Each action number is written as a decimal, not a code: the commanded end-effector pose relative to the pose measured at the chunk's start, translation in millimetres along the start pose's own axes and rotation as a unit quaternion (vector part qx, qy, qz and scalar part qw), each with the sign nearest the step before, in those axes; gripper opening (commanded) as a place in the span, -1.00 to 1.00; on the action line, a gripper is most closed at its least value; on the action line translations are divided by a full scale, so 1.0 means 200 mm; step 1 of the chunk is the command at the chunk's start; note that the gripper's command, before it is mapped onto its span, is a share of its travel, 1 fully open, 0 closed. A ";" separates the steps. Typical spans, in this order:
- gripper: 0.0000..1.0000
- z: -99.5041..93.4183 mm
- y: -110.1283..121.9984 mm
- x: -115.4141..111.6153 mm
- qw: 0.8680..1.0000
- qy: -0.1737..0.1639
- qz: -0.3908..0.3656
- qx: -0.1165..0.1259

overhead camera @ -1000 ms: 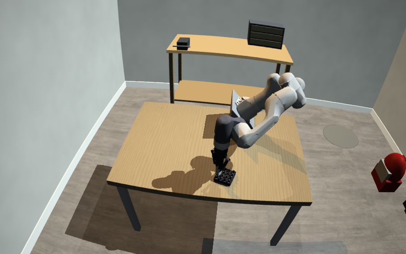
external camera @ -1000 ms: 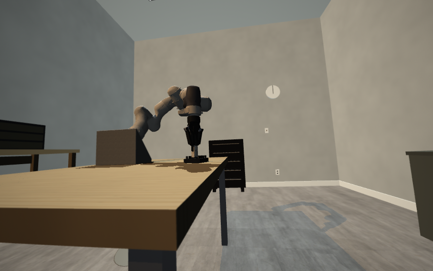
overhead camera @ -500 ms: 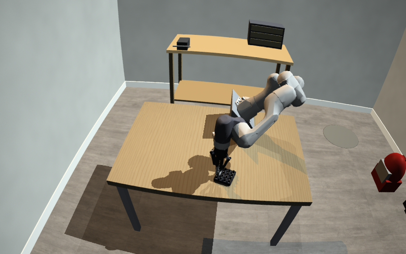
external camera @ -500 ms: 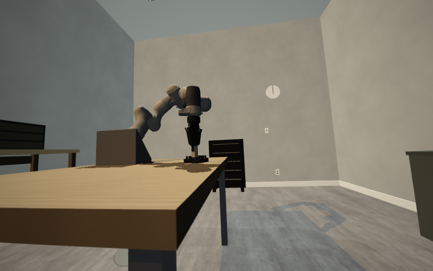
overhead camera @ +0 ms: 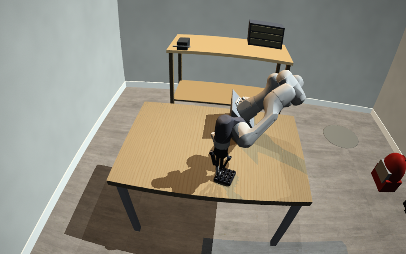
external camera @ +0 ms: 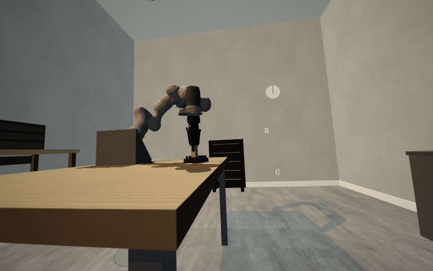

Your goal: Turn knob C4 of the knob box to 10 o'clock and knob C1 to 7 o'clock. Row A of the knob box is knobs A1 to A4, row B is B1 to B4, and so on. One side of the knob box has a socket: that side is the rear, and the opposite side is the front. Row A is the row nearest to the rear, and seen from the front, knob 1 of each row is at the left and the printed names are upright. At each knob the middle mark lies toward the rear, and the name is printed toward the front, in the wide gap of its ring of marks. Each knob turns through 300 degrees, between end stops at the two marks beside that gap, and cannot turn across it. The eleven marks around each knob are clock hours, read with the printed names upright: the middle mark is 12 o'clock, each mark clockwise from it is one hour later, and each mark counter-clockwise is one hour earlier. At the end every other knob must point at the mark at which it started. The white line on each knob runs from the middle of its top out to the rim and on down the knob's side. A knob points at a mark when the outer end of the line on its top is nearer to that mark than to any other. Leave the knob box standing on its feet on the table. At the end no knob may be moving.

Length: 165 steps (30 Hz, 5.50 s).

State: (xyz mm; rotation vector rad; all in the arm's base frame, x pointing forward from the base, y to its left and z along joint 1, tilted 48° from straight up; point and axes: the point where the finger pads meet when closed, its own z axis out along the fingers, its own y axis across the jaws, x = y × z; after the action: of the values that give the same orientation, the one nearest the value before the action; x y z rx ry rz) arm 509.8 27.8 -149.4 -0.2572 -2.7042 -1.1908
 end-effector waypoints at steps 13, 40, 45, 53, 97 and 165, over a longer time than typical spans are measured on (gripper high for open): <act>-0.90 0.01 0.00 0.00 1.000 0.000 -0.028 0.002; -0.77 0.01 0.00 0.00 1.000 0.000 -0.028 0.002; -0.77 -0.01 0.00 0.00 1.000 0.000 -0.028 0.002; -0.77 -0.08 0.00 0.00 1.000 0.000 -0.028 0.002; -0.77 -0.19 -0.02 0.02 0.986 0.005 0.165 0.003; -0.77 -0.25 -0.01 0.02 0.779 0.001 0.627 0.004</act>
State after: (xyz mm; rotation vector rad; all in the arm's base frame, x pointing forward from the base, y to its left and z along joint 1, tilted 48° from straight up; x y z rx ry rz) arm 510.1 -13.1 -117.7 -1.5790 -1.8432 -0.7227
